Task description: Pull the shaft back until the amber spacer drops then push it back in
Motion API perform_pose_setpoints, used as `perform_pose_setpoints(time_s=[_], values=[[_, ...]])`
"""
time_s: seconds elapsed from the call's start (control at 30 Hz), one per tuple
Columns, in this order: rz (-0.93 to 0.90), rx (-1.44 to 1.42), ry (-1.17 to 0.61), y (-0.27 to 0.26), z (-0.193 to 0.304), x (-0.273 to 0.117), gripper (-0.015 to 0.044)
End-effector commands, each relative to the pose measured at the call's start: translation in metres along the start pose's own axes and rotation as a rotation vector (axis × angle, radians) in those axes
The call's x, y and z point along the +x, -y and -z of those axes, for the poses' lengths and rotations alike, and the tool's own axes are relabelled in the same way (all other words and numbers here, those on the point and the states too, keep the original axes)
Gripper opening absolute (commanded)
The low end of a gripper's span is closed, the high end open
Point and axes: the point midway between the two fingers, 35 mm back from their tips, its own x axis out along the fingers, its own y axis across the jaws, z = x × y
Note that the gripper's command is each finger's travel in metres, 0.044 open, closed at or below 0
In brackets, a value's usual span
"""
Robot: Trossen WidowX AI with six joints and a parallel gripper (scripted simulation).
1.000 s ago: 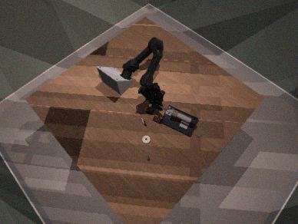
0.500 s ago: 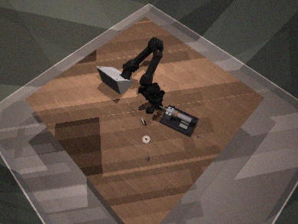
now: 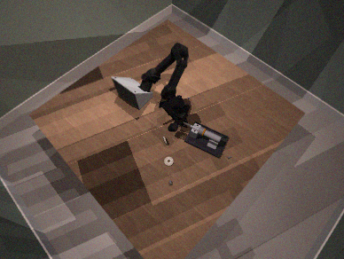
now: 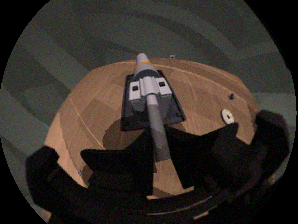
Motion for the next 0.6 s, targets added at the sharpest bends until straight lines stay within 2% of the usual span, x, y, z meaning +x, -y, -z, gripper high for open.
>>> perform_pose_setpoints(time_s=[0.0,0.57], values=[[-0.004,-0.003,0.000,-0.0007,0.0004,-0.0006,0.0000],[-0.004,-0.003,-0.001,-0.0006,0.0018,-0.0019,0.0000]])
